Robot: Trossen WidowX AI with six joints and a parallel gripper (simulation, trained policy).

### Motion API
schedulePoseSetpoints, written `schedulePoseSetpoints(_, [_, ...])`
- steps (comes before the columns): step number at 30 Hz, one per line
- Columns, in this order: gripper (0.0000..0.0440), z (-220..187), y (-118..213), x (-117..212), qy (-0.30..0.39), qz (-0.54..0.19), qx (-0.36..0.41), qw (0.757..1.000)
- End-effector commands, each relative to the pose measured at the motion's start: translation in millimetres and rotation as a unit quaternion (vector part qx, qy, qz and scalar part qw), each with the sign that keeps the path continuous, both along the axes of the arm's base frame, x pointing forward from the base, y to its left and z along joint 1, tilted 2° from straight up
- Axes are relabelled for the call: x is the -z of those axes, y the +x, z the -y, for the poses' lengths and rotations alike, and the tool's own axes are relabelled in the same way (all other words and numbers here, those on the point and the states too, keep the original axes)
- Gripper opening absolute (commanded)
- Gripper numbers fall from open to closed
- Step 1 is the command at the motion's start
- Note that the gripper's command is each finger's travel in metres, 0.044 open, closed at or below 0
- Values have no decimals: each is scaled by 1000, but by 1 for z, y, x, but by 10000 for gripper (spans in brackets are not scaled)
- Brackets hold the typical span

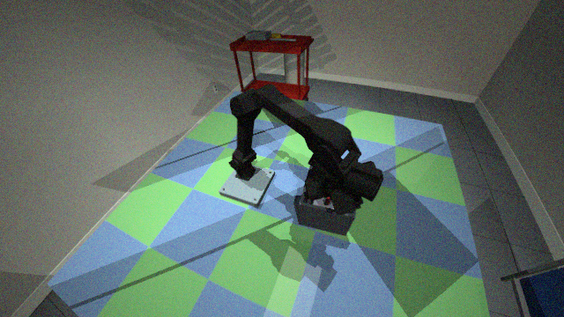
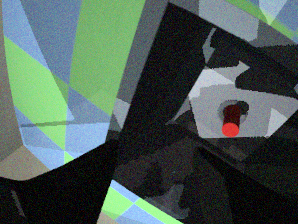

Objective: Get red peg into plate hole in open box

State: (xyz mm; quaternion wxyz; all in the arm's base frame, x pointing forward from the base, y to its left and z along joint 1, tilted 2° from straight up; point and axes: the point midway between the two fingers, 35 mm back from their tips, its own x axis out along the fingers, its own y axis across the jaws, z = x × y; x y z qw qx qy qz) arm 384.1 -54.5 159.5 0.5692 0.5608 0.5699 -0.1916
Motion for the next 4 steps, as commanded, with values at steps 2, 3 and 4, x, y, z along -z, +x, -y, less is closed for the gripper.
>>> schedulePoseSetpoints(2, [216,3,6,0,7,9,-9,1000])
schedulePoseSetpoints(3, [215,4,7,0,8,11,-10,1000])
schedulePoseSetpoints(4, [215,4,9,0,9,13,-12,1000])
